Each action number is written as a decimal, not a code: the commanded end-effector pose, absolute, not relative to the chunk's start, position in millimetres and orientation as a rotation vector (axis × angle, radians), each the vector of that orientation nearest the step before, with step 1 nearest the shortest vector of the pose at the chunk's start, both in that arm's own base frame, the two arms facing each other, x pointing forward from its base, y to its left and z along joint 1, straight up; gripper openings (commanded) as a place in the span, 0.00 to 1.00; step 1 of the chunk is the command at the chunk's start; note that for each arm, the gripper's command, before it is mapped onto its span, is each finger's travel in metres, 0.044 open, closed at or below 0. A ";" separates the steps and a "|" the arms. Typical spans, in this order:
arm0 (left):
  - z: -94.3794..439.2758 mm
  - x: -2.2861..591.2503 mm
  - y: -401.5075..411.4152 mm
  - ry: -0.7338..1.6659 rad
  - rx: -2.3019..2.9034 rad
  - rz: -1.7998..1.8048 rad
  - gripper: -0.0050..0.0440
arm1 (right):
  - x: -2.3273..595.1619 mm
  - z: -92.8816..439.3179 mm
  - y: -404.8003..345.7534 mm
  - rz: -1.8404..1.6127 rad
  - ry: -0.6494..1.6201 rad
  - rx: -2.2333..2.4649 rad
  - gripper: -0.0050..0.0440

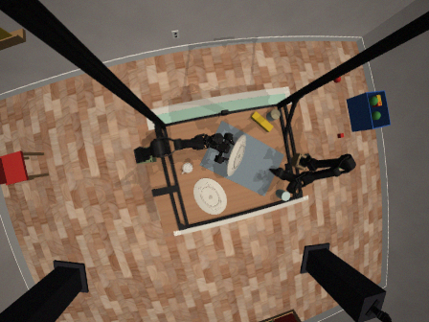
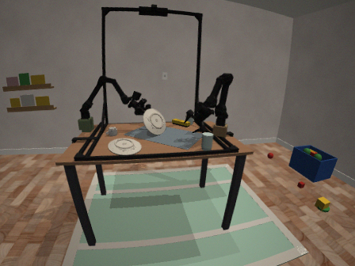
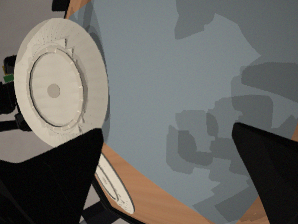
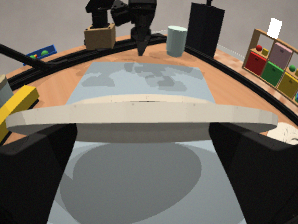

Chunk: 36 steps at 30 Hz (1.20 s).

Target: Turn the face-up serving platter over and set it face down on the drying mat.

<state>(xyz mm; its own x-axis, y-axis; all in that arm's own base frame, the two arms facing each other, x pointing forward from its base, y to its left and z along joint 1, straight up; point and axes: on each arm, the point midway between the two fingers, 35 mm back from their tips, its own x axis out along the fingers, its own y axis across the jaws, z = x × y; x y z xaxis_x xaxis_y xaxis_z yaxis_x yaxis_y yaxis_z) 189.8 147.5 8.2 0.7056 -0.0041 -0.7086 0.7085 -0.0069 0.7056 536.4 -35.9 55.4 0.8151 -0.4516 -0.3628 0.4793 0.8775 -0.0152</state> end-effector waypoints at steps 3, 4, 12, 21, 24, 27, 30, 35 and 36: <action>8.2 189.5 146.4 0.607 1.486 -0.622 1.00 | 530.3 60.2 -33.6 -0.497 0.381 0.098 1.00; 8.2 189.5 146.4 0.607 1.486 -0.622 1.00 | 528.3 58.8 -32.5 -0.496 0.401 0.103 1.00; 8.2 189.5 146.4 0.607 1.486 -0.622 1.00 | 515.5 46.3 -25.5 -0.493 0.482 0.124 1.00; 8.2 189.5 146.4 0.607 1.486 -0.622 1.00 | 505.6 34.3 -20.1 -0.490 0.542 0.139 1.00; 8.2 189.5 146.4 0.607 1.486 -0.622 1.00 | 499.1 27.9 -16.5 -0.489 0.573 0.147 1.00; 8.2 189.5 146.4 0.607 1.486 -0.622 1.00 | 494.1 22.4 -13.8 -0.486 0.613 0.158 1.00; 8.2 189.5 146.4 0.607 1.486 -0.622 1.00 | 490.5 17.8 -11.8 -0.485 0.644 0.166 1.00; 8.2 189.5 146.4 0.607 1.486 -0.622 1.00 | 486.4 12.1 -9.5 -0.483 0.663 0.171 1.00; 8.2 189.5 146.4 0.607 1.486 -0.622 1.00 | 484.6 9.4 -8.5 -0.482 0.685 0.176 1.00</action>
<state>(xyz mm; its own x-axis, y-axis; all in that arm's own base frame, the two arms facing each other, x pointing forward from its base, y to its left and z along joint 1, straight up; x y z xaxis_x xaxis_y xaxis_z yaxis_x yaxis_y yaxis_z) 189.7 147.5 8.3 0.7058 -0.0037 -0.7084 0.7083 -0.0073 0.7059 481.8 -9.4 -0.1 0.6647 -0.3727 -0.6475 0.4763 0.8791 -0.0172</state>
